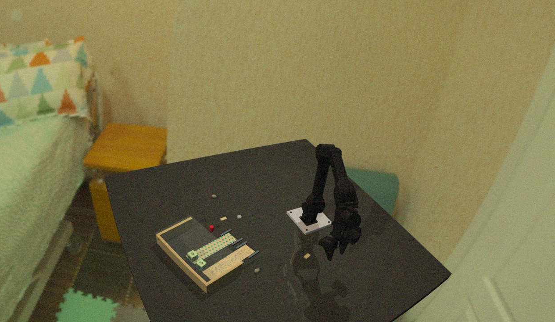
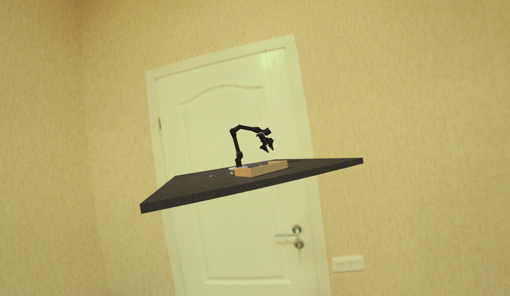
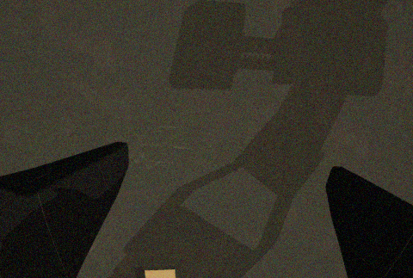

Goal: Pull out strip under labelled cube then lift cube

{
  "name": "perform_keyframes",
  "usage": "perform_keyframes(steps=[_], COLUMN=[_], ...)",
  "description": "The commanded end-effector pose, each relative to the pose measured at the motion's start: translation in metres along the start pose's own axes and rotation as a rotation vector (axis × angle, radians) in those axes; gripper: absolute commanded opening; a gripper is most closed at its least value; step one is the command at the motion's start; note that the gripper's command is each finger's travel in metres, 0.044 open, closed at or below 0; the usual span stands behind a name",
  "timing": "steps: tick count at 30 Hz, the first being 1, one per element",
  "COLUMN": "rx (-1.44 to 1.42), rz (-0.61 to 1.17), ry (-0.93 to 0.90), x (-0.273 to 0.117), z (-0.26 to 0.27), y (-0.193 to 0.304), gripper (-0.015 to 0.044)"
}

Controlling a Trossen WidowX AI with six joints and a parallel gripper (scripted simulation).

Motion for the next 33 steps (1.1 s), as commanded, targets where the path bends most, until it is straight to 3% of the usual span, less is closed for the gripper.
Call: perform_keyframes(steps=[1, 12, 22, 33], rx=[0.231, 0.934, 1.468, 1.5], rz=[-0.051, -0.225, -0.426, -0.441], ry=[0.093, 0.459, 0.867, 0.897], x=[-0.01, -0.059, -0.123, -0.127], z=[-0.043, -0.147, -0.171, -0.17], y=[0.022, 0.131, 0.247, 0.255], gripper=[0.04, 0.04, 0.04, 0.04])
Point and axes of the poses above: the point midway between the two fingers, 35 mm back from their tips, its own x axis out along the fingers, its own z axis across the jaws, y = z × x, the point moved 6 cm from there along -x, back along the fingers, and after that the axes turned 13 degrees about x, right-handed, at the moved point
